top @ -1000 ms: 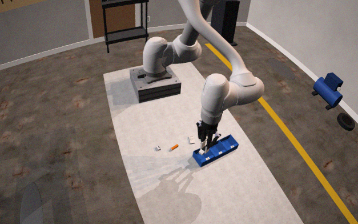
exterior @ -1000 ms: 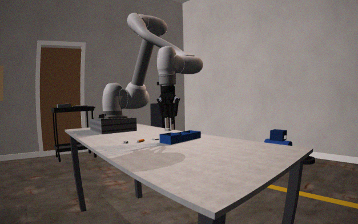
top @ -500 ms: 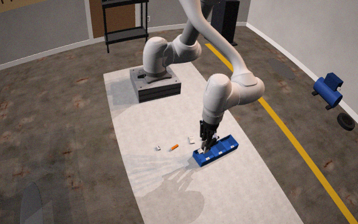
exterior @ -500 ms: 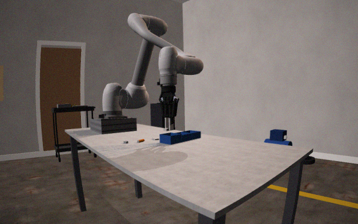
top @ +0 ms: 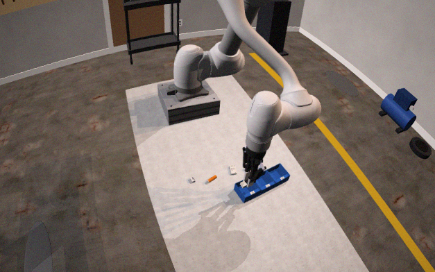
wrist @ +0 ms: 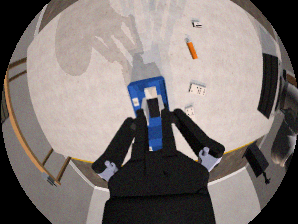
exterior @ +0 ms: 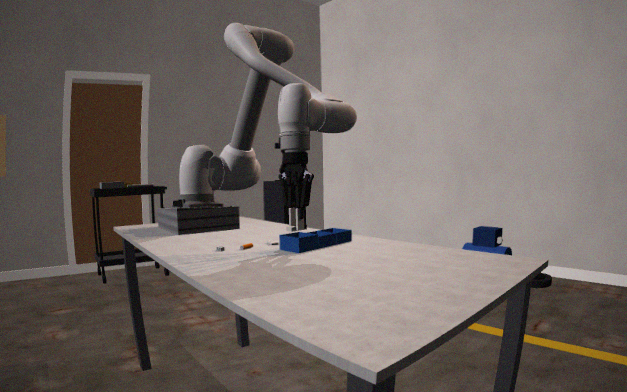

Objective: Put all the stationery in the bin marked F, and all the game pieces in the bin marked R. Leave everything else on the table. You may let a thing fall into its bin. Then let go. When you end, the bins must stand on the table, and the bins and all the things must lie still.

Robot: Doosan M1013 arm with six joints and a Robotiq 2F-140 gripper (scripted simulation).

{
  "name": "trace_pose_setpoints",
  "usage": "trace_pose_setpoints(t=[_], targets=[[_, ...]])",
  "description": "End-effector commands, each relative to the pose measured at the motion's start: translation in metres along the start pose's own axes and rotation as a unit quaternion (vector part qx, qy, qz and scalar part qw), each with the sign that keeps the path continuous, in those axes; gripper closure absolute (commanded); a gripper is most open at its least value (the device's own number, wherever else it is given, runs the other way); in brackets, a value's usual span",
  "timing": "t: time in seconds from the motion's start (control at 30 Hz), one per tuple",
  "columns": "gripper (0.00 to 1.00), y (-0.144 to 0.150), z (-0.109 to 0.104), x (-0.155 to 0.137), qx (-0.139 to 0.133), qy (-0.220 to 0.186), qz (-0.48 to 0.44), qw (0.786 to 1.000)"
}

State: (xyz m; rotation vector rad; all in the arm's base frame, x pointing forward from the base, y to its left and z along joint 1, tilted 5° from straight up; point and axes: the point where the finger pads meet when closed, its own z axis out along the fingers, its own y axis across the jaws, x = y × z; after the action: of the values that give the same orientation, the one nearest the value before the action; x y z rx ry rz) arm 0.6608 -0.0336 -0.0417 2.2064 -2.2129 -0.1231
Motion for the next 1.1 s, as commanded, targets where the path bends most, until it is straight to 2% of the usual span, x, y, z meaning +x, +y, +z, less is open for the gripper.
trace_pose_setpoints(t=[0.0, 0.73, 1.07], targets=[[0.89, 0.0, 0.006, 0.0, 0.0, 0.0, 0.0, 1.0], [0.89, 0.0, 0.045, 0.0, 0.0, 0.0, 0.0, 1.0], [0.89, 0.0, 0.045, 0.0, 0.0, 0.0, 0.0, 1.0]])
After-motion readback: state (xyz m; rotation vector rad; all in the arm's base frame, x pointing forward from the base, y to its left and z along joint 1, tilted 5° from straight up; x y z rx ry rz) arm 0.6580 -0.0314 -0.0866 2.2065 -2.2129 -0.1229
